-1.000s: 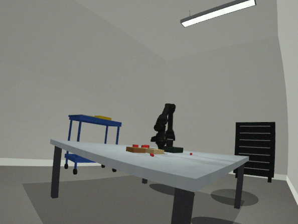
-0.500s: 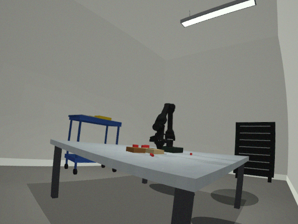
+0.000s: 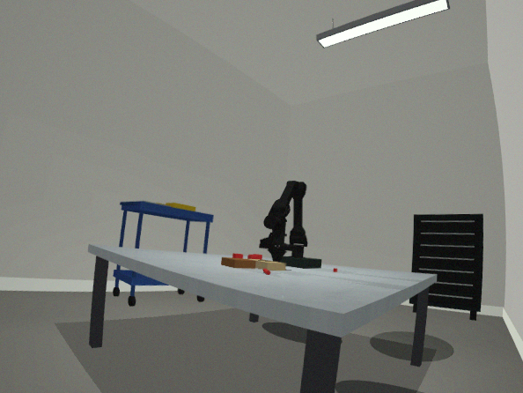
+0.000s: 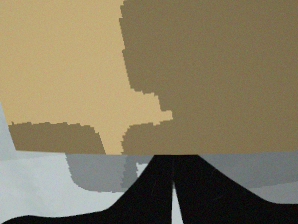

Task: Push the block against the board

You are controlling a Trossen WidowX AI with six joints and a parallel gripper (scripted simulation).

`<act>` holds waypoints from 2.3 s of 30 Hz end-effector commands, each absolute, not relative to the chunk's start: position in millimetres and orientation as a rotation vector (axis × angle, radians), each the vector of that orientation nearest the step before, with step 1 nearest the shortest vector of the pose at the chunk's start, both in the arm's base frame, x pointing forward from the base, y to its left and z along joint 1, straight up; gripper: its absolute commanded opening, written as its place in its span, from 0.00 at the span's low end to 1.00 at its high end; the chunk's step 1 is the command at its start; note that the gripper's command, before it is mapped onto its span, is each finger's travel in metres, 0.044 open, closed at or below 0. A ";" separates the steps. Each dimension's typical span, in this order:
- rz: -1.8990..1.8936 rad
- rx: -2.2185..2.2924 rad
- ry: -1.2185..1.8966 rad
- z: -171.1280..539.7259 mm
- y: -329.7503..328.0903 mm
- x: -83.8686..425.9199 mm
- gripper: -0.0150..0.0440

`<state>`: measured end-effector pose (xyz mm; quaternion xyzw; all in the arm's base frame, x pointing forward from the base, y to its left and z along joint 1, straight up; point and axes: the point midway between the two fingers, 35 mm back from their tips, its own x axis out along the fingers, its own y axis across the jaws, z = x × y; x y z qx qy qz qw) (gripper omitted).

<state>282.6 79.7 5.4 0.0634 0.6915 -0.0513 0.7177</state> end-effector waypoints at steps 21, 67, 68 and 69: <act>-0.118 0.136 1.540 0.9 84.6 256.9 0.25; -0.121 0.133 1.539 0.8 51.5 269.4 0.25; -0.121 0.133 1.539 1.0 51.4 270.6 0.25; -0.121 0.133 1.538 1.1 51.3 271.9 0.25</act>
